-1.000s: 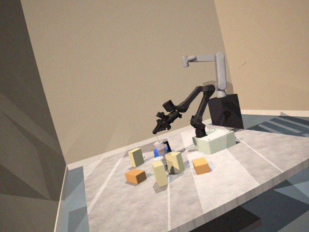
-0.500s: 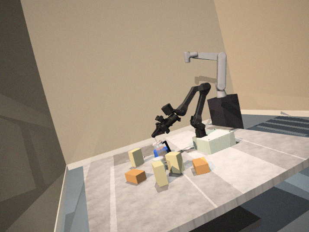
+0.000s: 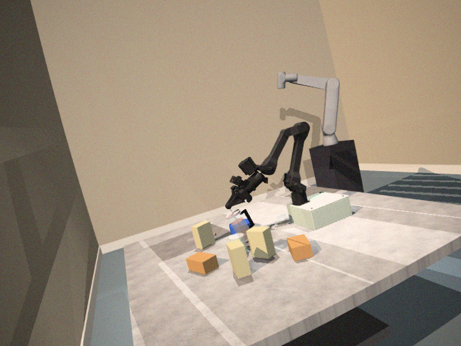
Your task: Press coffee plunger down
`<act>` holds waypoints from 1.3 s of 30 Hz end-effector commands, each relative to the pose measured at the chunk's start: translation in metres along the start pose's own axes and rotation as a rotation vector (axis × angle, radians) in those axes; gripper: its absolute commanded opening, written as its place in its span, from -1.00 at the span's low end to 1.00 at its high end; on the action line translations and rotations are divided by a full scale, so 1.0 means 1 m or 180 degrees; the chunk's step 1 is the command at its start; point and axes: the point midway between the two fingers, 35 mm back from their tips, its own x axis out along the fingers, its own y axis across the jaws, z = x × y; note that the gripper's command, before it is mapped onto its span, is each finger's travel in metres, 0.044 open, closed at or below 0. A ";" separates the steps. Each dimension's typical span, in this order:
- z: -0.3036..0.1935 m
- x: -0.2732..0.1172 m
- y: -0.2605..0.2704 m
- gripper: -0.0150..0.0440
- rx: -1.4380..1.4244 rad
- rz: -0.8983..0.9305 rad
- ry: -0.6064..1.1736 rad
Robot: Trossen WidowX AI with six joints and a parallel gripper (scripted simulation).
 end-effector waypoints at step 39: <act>-0.007 0.013 0.000 -0.10 -0.0022 0.0004 0.0151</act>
